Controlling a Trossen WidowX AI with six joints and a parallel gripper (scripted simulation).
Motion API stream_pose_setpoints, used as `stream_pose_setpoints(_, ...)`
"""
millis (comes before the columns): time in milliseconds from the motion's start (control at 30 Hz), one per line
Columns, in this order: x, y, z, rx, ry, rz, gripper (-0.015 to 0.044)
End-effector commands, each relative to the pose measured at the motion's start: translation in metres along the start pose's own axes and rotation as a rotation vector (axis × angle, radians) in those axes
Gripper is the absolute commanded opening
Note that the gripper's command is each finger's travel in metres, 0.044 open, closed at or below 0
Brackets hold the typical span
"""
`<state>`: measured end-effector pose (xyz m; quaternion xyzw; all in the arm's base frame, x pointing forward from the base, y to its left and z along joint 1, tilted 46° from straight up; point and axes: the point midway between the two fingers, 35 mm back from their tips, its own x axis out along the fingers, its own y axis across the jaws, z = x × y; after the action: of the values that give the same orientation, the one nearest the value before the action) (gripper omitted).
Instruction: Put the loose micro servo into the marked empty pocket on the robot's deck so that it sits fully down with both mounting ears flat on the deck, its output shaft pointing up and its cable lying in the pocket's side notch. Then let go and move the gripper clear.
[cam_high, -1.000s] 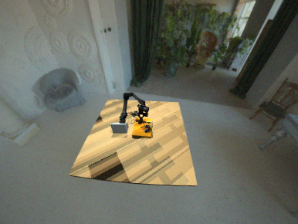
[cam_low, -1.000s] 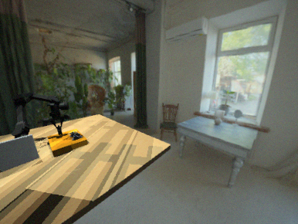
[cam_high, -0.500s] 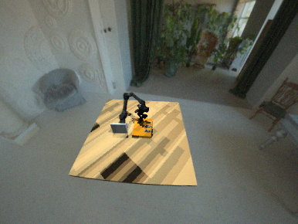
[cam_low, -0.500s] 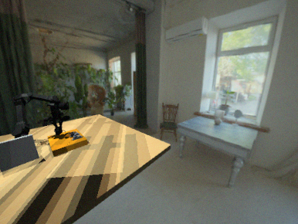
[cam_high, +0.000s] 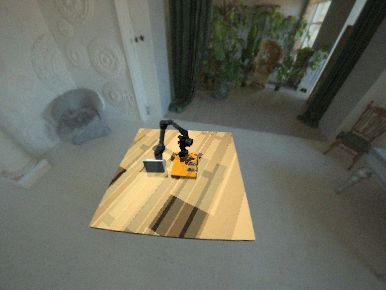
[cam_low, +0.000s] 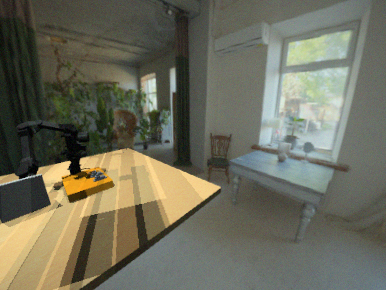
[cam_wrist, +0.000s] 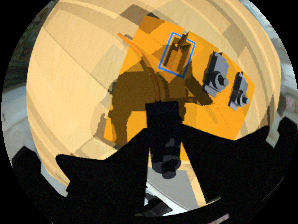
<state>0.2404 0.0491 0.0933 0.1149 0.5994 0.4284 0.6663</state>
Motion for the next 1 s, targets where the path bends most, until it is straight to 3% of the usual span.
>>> stream_pose_setpoints(0,0.000,-0.001,-0.001,0.147,0.004,-0.004,0.0000)
stream_pose_setpoints(300,0.000,-0.001,-0.001,0.435,0.003,-0.005,0.0000)
stream_pose_setpoints(967,0.000,-0.021,0.044,0.439,0.001,-0.006,0.0000)
